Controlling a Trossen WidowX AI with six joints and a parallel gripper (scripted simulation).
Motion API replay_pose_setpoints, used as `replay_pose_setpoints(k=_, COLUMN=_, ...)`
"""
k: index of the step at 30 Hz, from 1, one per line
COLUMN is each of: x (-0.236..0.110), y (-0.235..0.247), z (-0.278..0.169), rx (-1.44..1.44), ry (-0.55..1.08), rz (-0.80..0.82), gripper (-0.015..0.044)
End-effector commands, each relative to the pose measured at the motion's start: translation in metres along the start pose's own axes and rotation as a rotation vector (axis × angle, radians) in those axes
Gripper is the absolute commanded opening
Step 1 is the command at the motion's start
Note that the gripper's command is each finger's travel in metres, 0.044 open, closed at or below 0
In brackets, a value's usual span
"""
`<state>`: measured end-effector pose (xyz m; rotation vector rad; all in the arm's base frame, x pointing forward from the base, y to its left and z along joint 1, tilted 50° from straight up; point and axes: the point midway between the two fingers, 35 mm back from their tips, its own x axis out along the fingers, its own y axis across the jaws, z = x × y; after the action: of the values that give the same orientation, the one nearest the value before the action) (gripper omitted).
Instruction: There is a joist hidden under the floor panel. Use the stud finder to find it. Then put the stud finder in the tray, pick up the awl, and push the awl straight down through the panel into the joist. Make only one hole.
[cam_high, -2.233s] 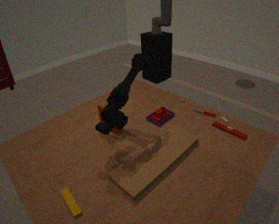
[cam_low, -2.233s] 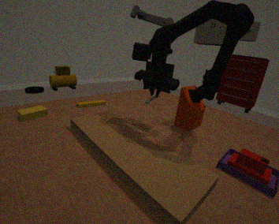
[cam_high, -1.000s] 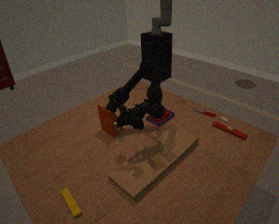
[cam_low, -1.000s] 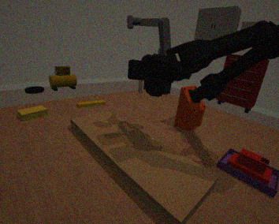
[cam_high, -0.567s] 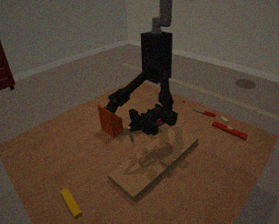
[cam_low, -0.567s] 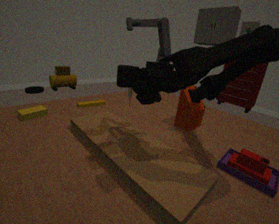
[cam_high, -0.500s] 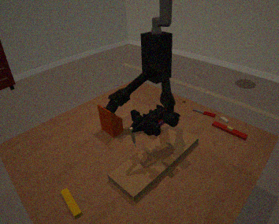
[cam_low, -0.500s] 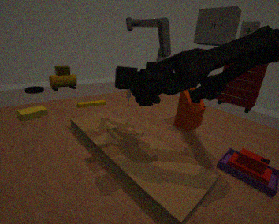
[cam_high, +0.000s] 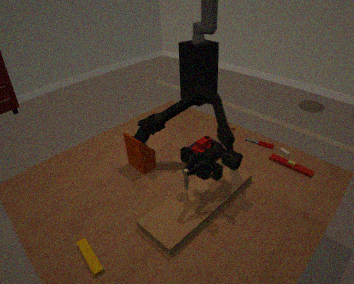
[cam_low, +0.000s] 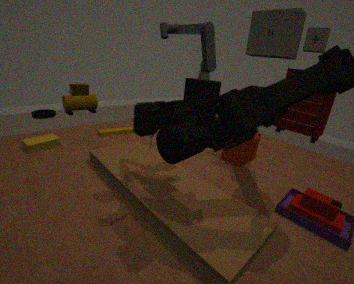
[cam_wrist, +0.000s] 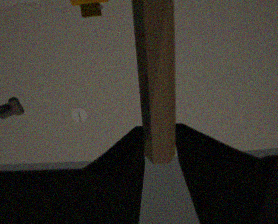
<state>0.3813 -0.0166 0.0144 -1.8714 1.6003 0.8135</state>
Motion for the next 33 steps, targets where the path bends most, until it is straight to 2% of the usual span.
replay_pose_setpoints(k=1, x=0.000, y=-0.003, z=-0.002, rx=0.004, ry=0.016, rz=0.001, gripper=0.0000)
replay_pose_setpoints(k=33, x=-0.001, y=-0.003, z=0.034, rx=0.004, ry=0.014, rz=0.001, gripper=0.0000)
